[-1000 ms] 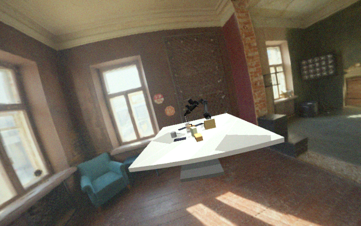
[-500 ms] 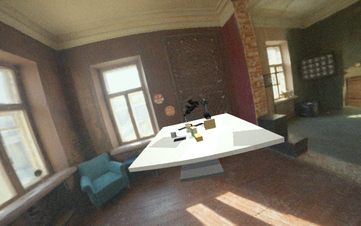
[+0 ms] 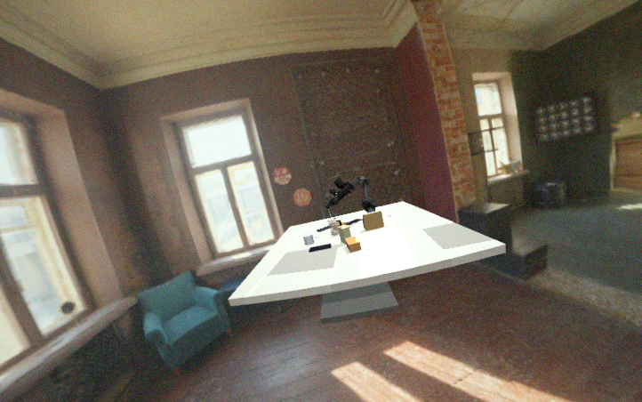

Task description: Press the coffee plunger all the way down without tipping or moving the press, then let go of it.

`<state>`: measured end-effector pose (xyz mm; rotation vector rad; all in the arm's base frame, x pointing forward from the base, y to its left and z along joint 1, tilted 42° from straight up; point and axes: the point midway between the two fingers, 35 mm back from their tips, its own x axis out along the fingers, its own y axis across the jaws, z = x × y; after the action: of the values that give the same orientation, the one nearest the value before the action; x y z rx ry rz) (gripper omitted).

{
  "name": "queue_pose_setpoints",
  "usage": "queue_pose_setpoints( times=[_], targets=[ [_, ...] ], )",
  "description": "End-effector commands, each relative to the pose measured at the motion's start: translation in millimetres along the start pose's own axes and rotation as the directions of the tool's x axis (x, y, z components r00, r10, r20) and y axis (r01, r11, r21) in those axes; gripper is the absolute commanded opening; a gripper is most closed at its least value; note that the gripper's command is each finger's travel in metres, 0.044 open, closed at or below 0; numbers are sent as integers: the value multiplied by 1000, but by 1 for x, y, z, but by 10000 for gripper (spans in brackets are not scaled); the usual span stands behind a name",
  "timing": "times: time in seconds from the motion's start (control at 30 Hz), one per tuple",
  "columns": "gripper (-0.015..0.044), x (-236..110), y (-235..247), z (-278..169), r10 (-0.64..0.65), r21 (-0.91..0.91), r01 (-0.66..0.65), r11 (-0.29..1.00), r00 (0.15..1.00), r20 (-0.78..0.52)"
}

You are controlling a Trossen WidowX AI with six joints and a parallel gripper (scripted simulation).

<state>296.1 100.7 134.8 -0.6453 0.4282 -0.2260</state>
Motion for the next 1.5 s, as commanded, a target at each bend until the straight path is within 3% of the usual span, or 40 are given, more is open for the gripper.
queue_pose_setpoints(
  times=[0.0, 0.93, 1.47],
  targets=[
    [119, 9, 3, -23, -2, -42, 0, 999, 999, -43],
    [119, 38, -1, -58, -6, -45, 5, 999, 999, -34],
    [119, 49, 0, -54, -9, -45, 8, 999, 999, -32]
  ],
)
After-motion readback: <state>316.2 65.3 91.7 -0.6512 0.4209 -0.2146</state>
